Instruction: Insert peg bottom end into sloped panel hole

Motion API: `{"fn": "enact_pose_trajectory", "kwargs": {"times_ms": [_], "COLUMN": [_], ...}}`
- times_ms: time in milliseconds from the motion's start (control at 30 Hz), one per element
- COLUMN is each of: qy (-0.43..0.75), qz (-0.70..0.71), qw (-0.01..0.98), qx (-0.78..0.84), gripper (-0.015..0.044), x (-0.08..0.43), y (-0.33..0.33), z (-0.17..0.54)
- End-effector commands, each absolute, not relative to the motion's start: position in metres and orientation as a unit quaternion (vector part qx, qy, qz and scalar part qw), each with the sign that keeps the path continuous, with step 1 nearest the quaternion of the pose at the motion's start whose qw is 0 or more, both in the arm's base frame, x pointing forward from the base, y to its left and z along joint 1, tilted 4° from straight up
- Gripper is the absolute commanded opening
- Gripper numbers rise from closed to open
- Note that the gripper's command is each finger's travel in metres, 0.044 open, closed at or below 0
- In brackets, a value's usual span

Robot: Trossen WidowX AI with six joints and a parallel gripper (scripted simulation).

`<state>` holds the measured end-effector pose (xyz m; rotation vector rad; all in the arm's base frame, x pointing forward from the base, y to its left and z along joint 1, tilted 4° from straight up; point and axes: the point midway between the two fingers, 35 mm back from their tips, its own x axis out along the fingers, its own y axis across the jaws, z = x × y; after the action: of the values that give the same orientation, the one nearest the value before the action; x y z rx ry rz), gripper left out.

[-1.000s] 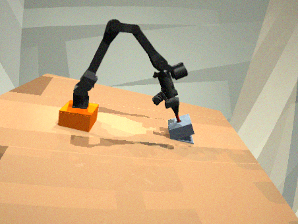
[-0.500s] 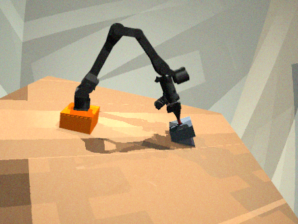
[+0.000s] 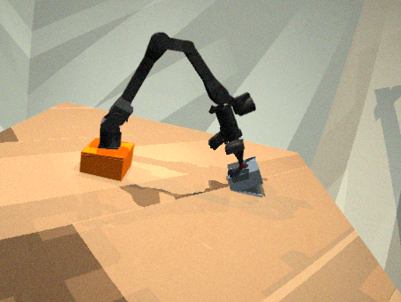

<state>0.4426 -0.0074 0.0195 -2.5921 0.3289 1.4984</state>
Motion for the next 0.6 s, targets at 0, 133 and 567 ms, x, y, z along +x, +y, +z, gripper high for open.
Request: {"fn": "enact_pose_trajectory", "kwargs": {"times_ms": [0,133,567], "qy": [0.106,0.109,0.109], "qz": [0.497,0.497,0.497], "qw": [0.064,0.065,0.065], "qx": [-0.859,-0.858,-0.858], "gripper": [0.0000,0.0000,0.0157], "x": [0.4433,0.4430,0.4430], "y": [-0.0070,-0.0075,-0.0075], "z": [0.0175,0.0180,0.0180]}}
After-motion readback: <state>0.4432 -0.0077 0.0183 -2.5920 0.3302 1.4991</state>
